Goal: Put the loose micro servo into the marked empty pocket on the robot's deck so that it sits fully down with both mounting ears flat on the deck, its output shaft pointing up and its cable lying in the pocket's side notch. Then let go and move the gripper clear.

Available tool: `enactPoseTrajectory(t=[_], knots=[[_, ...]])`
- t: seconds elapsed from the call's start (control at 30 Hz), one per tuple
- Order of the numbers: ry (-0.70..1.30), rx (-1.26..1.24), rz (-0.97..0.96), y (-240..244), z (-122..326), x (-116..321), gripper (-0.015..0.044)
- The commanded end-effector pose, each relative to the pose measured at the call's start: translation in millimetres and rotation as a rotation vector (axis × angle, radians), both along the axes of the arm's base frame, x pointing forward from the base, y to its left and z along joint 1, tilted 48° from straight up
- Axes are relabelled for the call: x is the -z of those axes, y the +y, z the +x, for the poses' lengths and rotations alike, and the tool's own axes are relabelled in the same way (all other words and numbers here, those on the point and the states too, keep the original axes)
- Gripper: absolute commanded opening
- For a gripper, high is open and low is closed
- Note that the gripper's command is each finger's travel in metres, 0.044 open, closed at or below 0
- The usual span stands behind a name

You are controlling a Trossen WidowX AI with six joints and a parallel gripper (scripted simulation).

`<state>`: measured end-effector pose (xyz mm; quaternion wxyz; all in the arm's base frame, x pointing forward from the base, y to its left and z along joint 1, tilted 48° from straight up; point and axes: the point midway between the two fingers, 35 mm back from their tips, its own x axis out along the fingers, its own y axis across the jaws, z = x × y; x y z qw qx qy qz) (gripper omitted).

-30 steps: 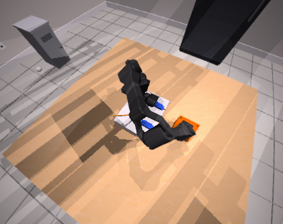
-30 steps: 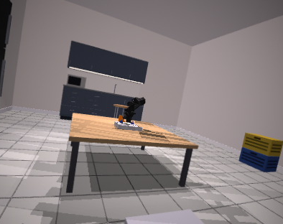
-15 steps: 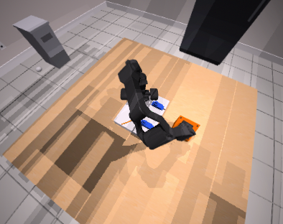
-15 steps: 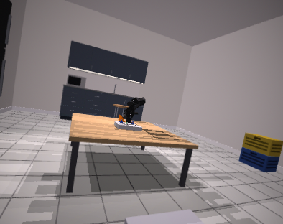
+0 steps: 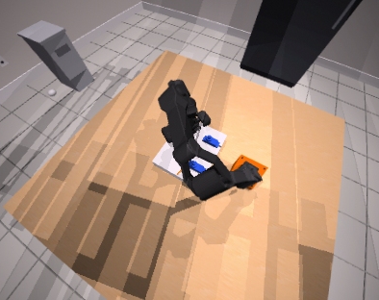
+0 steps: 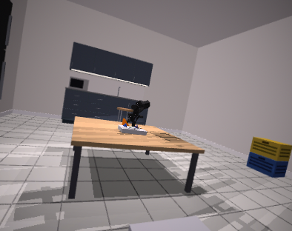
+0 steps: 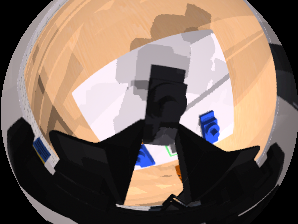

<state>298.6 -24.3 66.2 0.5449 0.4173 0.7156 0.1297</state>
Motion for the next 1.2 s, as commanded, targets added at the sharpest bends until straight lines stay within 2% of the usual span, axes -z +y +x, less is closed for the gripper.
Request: enactPoseTrajectory(t=[0.0,0.4,0.73,1.17], knots=[[-0.116,-0.096,0.003,-2.9,0.8,-0.2,0.0],[-0.397,-0.353,0.024,-2.9,0.8,-0.2,0.0],[-0.4,-0.357,0.024,-3.6,-5.6,-0.1,0.0],[-0.398,-0.357,0.024,-8.5,-61.1,0.9,0.0]])
